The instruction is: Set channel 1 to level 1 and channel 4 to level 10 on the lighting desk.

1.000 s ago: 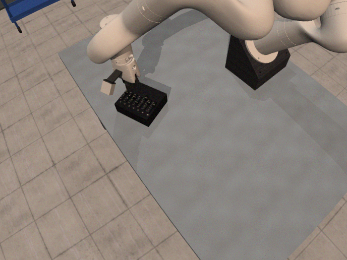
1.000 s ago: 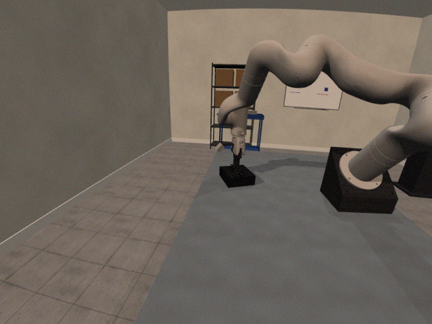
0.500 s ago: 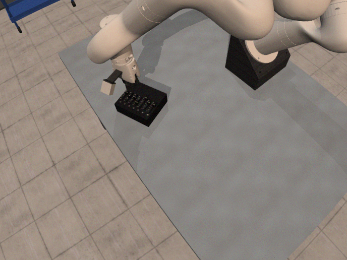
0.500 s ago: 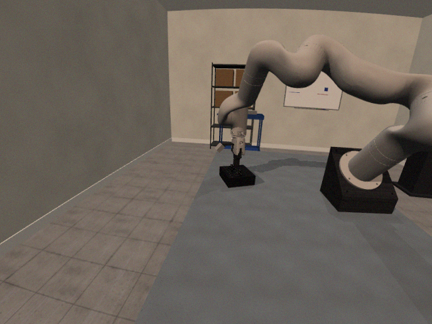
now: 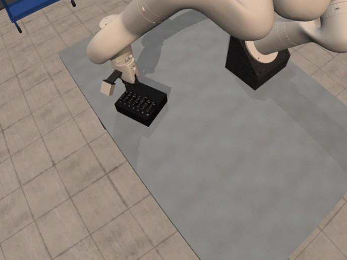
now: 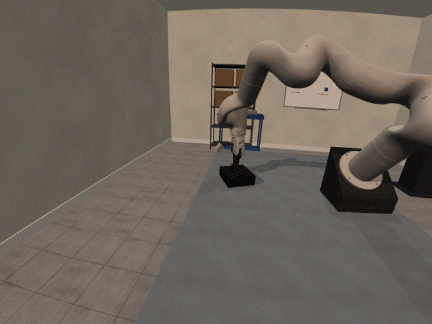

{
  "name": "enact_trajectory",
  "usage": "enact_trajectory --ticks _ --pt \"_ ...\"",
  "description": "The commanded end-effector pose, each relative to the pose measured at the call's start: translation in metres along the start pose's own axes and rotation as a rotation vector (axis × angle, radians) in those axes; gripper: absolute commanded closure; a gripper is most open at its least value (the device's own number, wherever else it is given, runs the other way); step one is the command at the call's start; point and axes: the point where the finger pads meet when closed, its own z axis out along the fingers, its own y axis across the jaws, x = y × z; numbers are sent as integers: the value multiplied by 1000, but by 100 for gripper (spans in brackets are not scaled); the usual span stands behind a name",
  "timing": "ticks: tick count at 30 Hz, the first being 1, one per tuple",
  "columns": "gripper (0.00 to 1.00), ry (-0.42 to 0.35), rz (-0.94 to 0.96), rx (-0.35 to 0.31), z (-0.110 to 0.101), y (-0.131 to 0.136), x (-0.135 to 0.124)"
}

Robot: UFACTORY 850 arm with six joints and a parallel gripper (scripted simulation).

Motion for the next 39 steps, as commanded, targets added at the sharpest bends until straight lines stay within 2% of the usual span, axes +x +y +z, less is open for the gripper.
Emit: enact_trajectory --ticks 1,39 --pt "100 1 -1 -2 -1 1 2" --pt "100 1 -1 -2 -1 1 20"
